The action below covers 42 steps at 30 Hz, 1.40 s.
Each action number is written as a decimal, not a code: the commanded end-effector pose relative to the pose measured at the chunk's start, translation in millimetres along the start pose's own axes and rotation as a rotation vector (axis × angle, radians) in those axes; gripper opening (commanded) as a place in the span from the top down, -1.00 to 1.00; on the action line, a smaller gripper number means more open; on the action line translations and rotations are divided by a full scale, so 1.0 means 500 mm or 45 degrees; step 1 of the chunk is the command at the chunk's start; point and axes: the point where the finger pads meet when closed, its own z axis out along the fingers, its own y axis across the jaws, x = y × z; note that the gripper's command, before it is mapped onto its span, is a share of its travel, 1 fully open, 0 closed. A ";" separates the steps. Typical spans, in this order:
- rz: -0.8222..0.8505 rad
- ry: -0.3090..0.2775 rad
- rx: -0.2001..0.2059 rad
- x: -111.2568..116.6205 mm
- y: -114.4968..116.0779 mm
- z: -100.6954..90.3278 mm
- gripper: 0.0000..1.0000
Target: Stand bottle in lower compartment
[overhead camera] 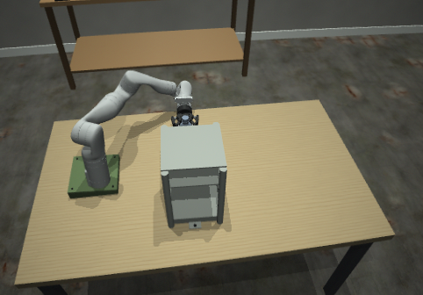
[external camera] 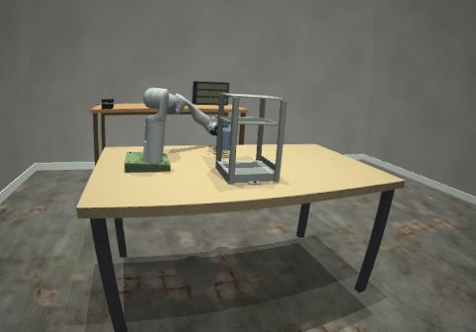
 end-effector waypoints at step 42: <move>0.008 -0.012 0.001 0.053 0.002 0.009 1.00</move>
